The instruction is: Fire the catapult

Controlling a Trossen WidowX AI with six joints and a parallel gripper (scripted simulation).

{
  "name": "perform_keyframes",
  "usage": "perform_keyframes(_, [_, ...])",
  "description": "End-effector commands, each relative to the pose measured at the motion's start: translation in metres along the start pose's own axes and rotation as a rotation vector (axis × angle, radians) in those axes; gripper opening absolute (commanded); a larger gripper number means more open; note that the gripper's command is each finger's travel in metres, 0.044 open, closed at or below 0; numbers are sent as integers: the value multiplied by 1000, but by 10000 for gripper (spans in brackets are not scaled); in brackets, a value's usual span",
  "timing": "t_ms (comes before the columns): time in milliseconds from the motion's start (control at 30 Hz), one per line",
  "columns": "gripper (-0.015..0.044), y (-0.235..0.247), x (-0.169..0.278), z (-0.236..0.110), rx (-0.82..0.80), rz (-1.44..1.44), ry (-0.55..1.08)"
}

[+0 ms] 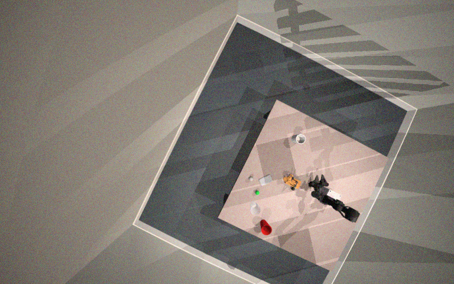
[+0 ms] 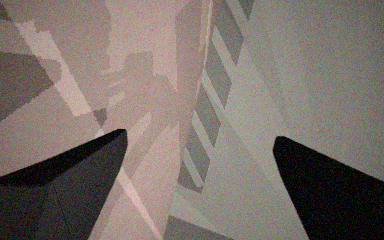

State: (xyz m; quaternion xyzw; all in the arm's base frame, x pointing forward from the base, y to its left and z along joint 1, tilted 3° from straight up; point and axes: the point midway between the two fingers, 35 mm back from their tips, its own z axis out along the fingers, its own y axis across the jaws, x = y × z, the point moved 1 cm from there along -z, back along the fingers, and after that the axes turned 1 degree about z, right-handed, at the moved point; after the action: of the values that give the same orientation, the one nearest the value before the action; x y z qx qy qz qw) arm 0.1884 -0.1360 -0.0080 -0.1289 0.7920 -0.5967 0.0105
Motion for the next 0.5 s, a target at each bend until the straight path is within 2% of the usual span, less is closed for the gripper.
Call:
perform_keyframes(0, [426, 0, -1, 0, -2, 1, -1])
perform_keyframes(133, [440, 3, -13, 4, -47, 17, -21])
perform_keyframes(467, [440, 5, -69, 16, -288, 106, -100])
